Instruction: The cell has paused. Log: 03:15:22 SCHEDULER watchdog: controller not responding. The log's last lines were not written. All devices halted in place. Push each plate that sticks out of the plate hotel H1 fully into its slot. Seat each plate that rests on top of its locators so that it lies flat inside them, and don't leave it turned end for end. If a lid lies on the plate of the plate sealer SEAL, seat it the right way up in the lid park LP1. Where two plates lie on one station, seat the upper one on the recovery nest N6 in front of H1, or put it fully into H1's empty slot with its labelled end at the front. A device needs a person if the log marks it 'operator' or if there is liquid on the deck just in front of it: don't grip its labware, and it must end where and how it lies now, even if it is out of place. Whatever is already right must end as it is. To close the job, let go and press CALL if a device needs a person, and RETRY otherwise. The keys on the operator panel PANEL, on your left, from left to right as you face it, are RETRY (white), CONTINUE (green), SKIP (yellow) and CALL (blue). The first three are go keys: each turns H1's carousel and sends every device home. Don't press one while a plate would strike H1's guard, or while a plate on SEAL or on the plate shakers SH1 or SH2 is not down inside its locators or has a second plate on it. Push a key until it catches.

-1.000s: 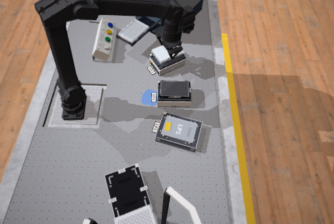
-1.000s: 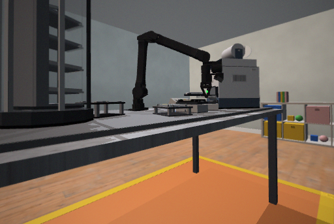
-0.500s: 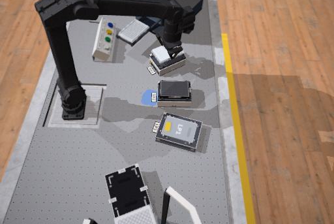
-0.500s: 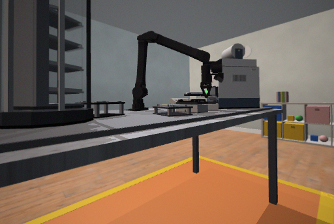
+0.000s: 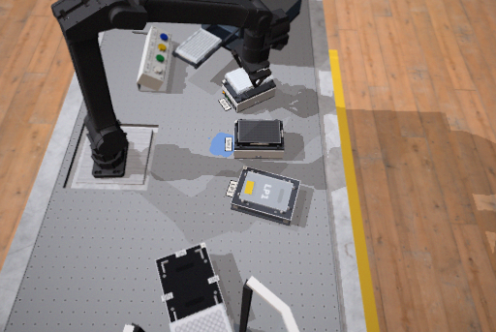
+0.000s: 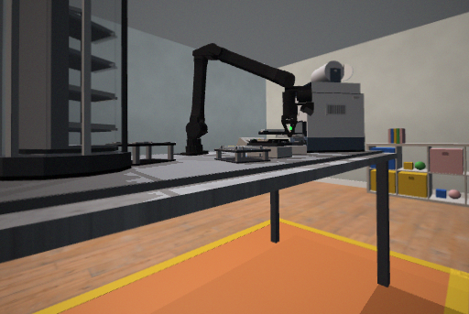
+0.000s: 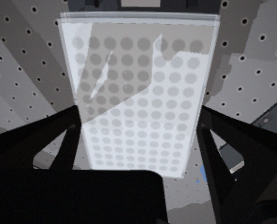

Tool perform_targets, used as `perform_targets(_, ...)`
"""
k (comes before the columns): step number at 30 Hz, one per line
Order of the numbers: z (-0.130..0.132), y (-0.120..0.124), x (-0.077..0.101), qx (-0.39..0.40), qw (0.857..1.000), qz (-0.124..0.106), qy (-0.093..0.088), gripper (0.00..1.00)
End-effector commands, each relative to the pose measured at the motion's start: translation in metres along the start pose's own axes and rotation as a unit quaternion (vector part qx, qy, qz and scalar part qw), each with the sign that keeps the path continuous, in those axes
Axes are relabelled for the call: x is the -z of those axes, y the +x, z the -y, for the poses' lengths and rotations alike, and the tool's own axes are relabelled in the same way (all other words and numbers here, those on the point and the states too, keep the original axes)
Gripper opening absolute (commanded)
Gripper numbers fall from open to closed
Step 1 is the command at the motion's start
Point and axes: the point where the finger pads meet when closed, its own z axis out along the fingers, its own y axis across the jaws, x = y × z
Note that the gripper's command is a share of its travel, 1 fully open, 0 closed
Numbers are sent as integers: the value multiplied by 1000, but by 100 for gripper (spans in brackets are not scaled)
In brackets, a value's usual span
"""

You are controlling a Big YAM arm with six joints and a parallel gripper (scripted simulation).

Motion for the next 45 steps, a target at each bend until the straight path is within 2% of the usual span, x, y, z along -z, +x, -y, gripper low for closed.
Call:
perform_targets(1,6,1,-11,-2,1000,-10,-1,82)
perform_targets(45,7,-2,-9,-2,1000,-7,-1,82)
